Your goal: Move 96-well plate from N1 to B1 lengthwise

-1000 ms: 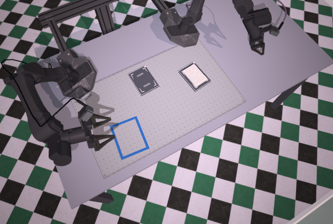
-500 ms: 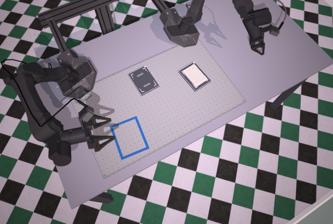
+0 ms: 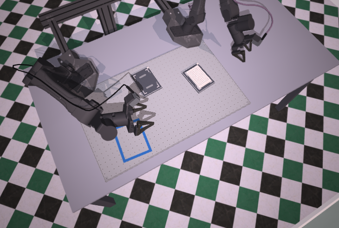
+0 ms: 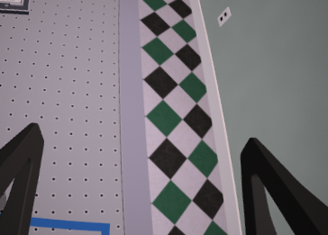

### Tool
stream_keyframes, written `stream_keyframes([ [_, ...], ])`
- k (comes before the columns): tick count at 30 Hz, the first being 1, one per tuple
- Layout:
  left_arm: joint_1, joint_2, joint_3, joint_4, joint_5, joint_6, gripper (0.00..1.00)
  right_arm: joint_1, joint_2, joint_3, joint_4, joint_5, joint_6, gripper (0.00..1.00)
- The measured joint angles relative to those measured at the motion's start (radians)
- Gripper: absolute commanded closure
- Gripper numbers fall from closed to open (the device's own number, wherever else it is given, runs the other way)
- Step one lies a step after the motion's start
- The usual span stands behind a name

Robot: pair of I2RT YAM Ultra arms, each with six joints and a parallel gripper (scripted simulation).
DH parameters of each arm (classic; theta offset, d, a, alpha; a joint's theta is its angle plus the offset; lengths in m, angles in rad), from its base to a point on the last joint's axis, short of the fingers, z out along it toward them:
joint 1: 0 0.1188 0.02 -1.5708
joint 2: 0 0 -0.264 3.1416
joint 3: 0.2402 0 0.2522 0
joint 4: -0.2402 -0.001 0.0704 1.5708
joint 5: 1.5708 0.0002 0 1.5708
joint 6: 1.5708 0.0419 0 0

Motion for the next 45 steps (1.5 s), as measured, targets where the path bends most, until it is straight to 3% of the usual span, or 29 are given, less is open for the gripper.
stream_keyframes([
  [9,-0.27,-0.119,-0.3,0.131,-0.051,0.081,0.0,0.314,-0.004,-0.222,0.415,0.236,0.396,0.0],
  [18,-0.48,-0.121,-0.431,0.238,-0.128,0.092,0.0,0.588,-0.044,-0.571,0.847,0.464,0.708,0.0],
  [24,-0.671,-0.042,-0.507,0.341,-0.178,0.087,0.0,0.79,-0.048,-0.897,1.106,0.628,0.928,0.0],
  [27,-0.733,0.024,-0.527,0.372,-0.196,0.08,0.0,0.886,-0.048,-0.996,1.204,0.693,1.011,0.0],
  [35,-0.78,0.091,-0.531,0.435,-0.226,0.067,0.0,0.947,-0.039,-1.038,1.411,0.816,1.101,0.0],
  [45,-0.785,0.099,-0.531,0.446,-0.229,0.067,0.0,0.953,-0.018,-1.038,1.466,0.851,1.109,0.0],
])
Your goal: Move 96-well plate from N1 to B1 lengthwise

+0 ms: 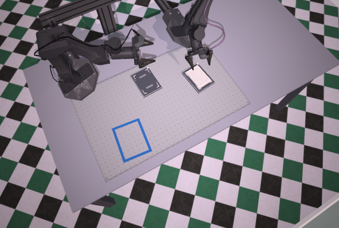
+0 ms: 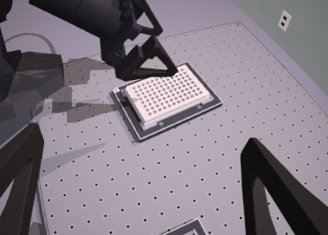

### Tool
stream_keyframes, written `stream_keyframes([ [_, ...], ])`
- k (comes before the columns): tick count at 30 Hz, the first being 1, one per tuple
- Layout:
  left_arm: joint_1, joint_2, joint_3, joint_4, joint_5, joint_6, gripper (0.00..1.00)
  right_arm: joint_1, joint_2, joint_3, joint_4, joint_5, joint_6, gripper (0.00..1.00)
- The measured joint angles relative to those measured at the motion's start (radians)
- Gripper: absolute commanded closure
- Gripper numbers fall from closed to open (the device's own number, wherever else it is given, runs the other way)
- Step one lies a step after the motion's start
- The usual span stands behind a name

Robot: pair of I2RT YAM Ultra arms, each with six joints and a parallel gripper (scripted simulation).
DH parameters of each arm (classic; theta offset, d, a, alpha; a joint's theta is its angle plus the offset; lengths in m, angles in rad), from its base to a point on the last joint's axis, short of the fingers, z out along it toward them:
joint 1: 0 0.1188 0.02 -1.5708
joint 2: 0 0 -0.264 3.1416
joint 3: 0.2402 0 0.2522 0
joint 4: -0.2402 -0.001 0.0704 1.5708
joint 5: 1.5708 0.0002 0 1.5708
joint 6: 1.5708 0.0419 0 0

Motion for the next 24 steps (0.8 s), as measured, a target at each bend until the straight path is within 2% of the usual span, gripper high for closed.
stream_keyframes([
  [12,0.0,0.0,0.0,-0.026,-0.008,-0.022,0.0,0.0,0.0,0.0,0.008,0.005,0.001,0.0],
  [17,0.0,0.007,0.032,-0.209,-0.007,-0.112,0.0,0.0,0.0,0.0,0.008,0.005,0.001,0.0],
  [24,0.026,0.112,0.238,-0.498,0.031,-0.269,0.0,0.0,0.0,0.0,0.009,0.005,0.001,0.0],
])
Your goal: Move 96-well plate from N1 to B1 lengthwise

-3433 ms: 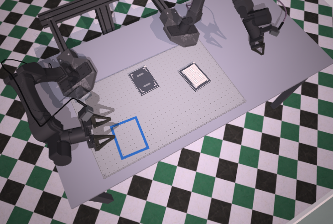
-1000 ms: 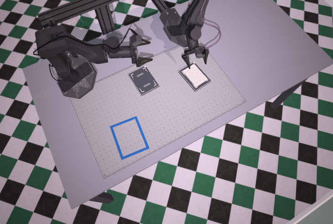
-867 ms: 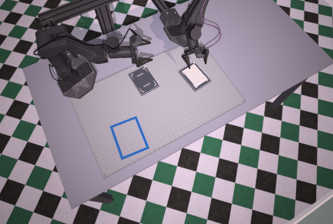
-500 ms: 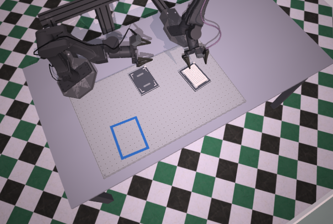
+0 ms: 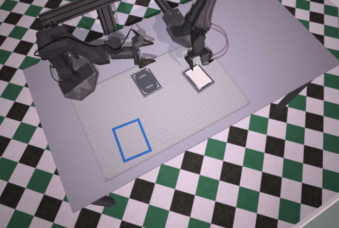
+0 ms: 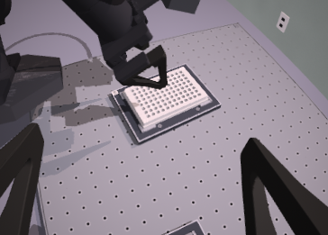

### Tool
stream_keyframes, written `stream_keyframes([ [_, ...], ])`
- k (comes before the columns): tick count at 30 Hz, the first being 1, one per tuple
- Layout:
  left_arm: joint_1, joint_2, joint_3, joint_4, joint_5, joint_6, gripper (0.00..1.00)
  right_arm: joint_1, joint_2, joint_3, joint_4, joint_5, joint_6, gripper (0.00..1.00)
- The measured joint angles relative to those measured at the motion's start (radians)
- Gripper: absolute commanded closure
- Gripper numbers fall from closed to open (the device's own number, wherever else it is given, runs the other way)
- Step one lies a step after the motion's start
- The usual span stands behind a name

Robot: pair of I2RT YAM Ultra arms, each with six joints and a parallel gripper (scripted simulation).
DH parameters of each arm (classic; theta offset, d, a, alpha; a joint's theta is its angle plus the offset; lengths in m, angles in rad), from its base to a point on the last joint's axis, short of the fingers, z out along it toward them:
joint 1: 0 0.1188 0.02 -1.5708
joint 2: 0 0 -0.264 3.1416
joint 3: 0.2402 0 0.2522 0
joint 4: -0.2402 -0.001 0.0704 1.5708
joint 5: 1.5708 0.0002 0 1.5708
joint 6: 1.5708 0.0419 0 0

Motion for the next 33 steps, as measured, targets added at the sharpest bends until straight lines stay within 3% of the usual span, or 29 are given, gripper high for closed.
stream_keyframes([
  [13,0.114,0.35,0.441,-0.448,0.14,-0.218,0.0,0.0,0.0,0.0,0.0,0.0,0.0,0.0],
  [21,0.14,0.436,0.53,-0.554,0.174,-0.253,0.0,0.0,0.0,0.0,0.0,0.0,0.0,0.0],
  [33,0.149,0.47,0.537,-0.551,0.183,-0.254,0.0,0.0,0.0,0.0,0.0,0.0,0.0,0.0],
])
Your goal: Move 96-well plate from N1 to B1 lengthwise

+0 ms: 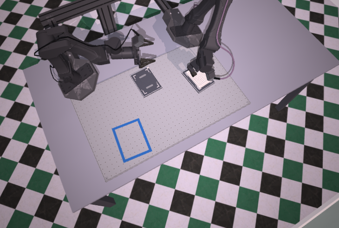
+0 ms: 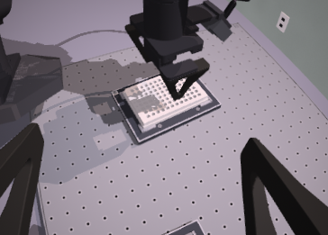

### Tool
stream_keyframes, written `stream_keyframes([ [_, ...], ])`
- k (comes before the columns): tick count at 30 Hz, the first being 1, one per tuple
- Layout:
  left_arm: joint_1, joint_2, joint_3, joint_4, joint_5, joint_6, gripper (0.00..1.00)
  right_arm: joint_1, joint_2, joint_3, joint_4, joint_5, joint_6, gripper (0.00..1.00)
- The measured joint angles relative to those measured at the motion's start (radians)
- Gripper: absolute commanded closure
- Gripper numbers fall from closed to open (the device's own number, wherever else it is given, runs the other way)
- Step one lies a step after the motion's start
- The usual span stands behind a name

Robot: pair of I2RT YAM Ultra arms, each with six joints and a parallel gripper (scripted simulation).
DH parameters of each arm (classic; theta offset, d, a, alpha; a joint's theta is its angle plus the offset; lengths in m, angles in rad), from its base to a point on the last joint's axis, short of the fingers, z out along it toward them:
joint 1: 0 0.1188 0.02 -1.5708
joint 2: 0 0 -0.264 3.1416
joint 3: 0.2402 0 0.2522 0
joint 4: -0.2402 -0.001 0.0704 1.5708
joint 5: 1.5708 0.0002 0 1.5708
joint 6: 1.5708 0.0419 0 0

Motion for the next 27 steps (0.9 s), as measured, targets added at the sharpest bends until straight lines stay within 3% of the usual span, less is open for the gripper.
stream_keyframes([
  [27,0.045,0.091,-0.031,0.15,0.0,0.045,0.0,0.0,0.0,0.0,0.0,0.0,0.0,0.0],
])
